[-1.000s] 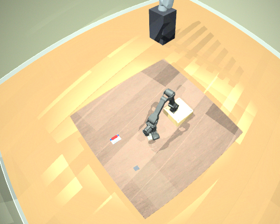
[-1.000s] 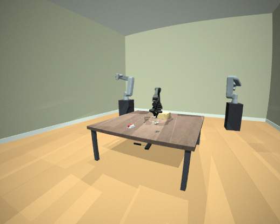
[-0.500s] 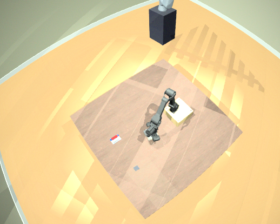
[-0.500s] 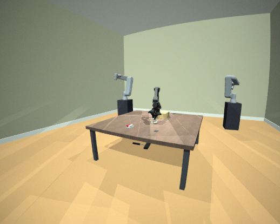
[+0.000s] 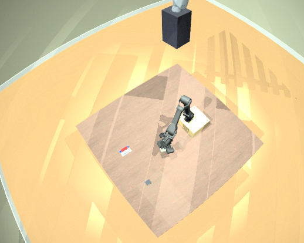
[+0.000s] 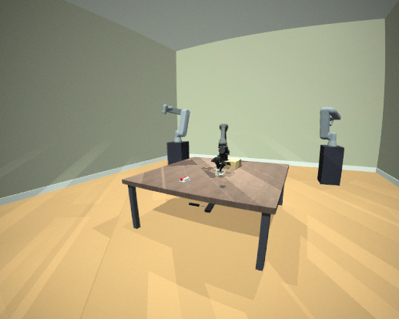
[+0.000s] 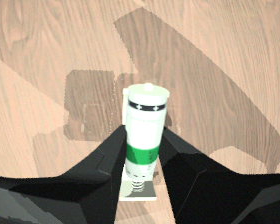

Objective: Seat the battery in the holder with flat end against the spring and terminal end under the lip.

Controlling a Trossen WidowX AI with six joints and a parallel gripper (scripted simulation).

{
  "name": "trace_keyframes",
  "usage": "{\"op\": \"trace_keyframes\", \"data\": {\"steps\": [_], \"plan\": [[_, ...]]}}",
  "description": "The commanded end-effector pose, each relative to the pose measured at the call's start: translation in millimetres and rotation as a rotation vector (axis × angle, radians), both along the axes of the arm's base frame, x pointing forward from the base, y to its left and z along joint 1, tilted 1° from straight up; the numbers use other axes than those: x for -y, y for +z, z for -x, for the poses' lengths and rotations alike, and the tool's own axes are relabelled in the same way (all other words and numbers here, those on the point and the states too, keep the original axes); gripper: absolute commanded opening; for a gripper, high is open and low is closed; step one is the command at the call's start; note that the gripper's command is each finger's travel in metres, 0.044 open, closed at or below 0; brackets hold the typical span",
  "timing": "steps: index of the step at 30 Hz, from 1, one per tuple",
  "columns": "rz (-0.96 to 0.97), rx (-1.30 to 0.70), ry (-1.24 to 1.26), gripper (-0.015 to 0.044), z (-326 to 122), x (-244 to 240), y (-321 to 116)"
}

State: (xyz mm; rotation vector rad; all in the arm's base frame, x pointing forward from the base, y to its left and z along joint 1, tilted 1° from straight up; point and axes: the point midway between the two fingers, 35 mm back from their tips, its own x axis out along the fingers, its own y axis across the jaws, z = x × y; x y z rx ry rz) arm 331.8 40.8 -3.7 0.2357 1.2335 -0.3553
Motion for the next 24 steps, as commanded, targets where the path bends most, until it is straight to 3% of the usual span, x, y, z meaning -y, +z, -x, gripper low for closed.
{"op": "trace_keyframes", "data": {"steps": [1, 24], "plan": [[0.017, 0.029, -0.001, 0.0075, 2.3, 0.0, -3.0], [0.080, 0.180, -0.002, 0.0075, 9.1, -2.4, -14.0]]}}
